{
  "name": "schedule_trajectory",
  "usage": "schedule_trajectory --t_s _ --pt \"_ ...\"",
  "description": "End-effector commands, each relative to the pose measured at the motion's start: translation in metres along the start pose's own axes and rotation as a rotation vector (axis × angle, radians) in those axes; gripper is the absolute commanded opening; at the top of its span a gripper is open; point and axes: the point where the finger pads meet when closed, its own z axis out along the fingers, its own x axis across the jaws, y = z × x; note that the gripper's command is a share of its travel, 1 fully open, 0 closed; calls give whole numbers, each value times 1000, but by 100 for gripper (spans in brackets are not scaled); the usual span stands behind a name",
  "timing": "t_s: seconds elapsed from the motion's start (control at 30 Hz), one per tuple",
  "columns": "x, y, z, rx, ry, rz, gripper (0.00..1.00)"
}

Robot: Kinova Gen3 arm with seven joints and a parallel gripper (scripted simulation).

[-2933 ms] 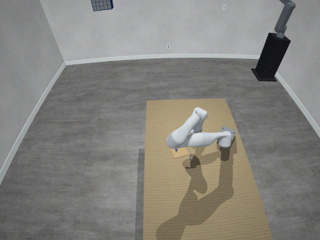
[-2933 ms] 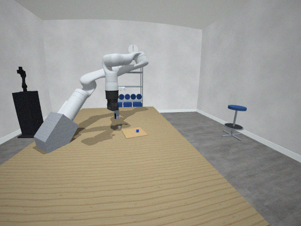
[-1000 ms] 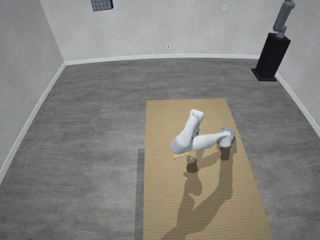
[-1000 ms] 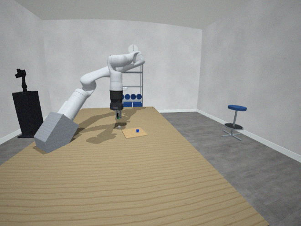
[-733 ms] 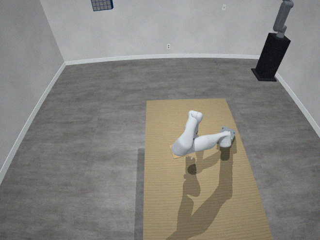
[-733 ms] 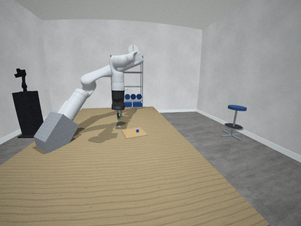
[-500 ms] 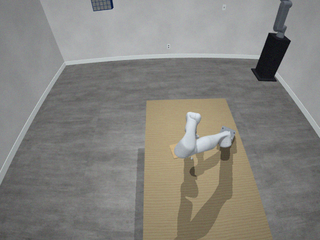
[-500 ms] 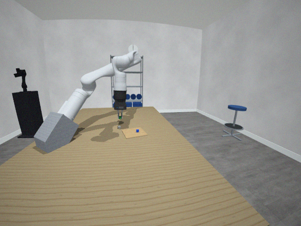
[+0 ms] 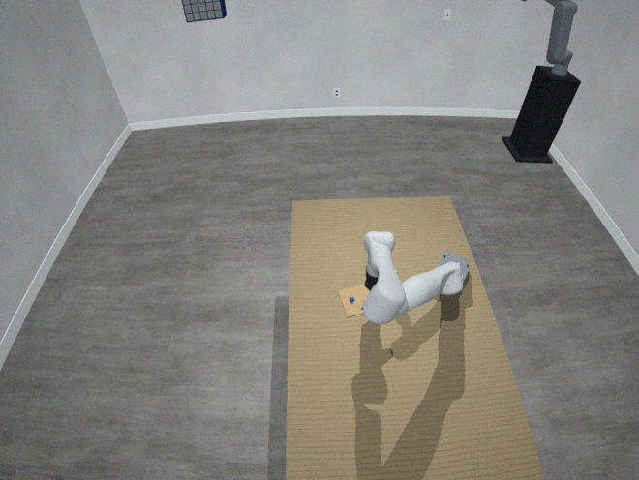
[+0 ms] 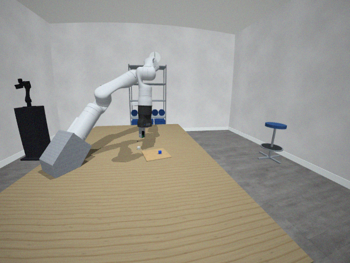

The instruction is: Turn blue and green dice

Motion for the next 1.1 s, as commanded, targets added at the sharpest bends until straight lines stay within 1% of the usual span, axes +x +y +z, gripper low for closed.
schedule_trajectory --t_s 0.0,0.17,0.23,0.73,0.8,1.07 --pt "12 -3 -2 -5 14 -121 34" --pt "22 -6 -2 -9 15 -356 34" --pt "22 -6 -2 -9 15 -356 34" --pt "56 -15 -4 -19 29 -1012 34" --pt "56 -15 -4 -19 29 -1012 34" --pt "74 -21 -5 -26 40 -1301 34"
